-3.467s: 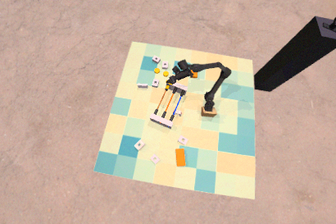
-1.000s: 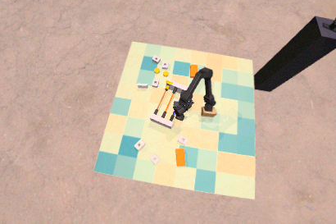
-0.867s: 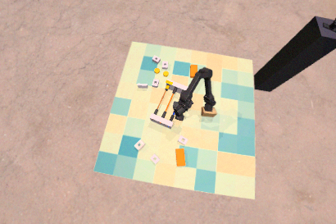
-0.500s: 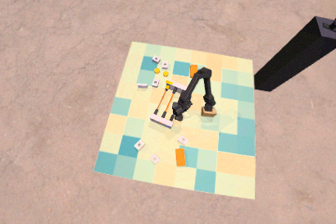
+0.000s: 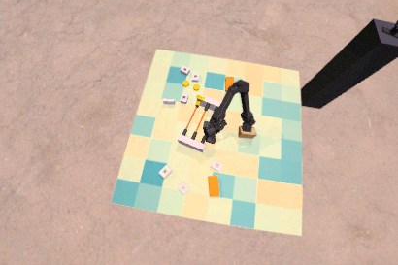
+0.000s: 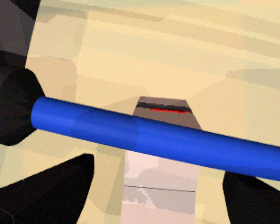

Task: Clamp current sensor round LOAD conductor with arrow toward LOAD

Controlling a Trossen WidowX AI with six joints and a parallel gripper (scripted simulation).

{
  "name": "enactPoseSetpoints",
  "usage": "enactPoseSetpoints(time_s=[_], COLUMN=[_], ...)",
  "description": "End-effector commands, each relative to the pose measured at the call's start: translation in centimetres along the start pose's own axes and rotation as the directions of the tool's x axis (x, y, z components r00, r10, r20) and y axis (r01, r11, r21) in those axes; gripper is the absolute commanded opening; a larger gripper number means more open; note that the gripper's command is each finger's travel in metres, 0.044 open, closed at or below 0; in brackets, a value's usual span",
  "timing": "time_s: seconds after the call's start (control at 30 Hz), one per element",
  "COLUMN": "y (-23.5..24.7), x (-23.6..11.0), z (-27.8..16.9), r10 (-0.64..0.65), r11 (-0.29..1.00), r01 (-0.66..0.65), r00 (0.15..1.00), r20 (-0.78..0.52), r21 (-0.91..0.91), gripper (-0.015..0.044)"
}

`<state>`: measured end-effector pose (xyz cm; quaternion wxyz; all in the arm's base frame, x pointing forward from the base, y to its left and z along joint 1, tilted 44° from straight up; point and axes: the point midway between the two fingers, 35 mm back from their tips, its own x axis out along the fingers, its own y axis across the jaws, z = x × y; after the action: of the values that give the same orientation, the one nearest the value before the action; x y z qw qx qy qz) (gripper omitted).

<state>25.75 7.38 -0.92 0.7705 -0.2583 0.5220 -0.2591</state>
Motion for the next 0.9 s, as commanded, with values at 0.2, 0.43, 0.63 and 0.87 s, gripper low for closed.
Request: enactPoseSetpoints(time_s=[0.2,0.43,0.63,0.87], y=[0.0,0.0,-0.1,0.4], x=[-0.1,-0.1,-0.2,-0.9], z=[0.0,0.0,-0.1,-2.2], r10=[0.0,0.0,-0.007,-0.001], r11=[1.0,1.0,1.0,1.0], r01=[0.0,0.0,0.007,0.001], r00=[1.0,1.0,1.0,1.0], r20=[0.0,0.0,-0.001,-0.003], r21=[0.0,0.0,-0.008,-0.01], gripper=[0.0112,0.0065,0.0,0.0])
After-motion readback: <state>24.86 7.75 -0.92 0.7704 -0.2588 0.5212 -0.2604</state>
